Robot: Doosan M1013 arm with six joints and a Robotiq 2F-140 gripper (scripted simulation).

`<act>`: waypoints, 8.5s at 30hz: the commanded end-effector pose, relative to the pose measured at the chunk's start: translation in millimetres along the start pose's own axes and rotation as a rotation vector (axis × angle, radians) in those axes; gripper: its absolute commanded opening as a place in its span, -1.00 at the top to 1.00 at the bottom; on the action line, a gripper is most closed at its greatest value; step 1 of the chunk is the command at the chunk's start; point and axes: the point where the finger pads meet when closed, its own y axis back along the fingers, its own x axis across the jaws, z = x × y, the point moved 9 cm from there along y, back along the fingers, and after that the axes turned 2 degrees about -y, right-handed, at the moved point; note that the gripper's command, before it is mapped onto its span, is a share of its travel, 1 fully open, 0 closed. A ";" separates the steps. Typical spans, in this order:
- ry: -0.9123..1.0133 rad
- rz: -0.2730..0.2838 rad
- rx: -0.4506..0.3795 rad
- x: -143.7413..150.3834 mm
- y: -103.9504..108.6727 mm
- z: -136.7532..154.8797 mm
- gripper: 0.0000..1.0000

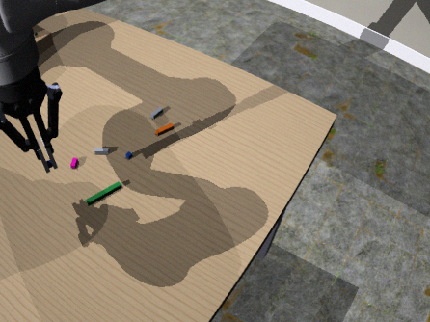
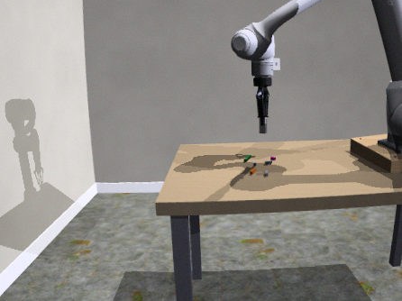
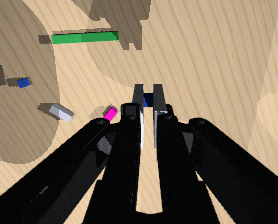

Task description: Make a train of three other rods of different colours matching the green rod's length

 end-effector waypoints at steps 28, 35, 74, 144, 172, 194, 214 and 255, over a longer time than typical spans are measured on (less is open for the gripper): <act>0.000 0.000 0.000 -0.1 -83.2 -0.5 0.94; 0.000 0.000 0.000 -0.2 -86.1 -0.5 0.94; 0.000 0.000 0.000 -0.2 -87.3 -0.5 0.94; 0.000 0.000 0.000 -0.2 -97.9 -0.5 0.75; 0.000 0.000 0.000 -0.1 -44.0 -0.5 0.71; 0.000 0.000 0.000 -0.1 -7.9 -0.5 -1.00; -0.035 0.000 0.000 -7.9 -8.7 0.2 -1.00; -1.278 0.000 0.000 -269.6 -29.7 94.1 -1.00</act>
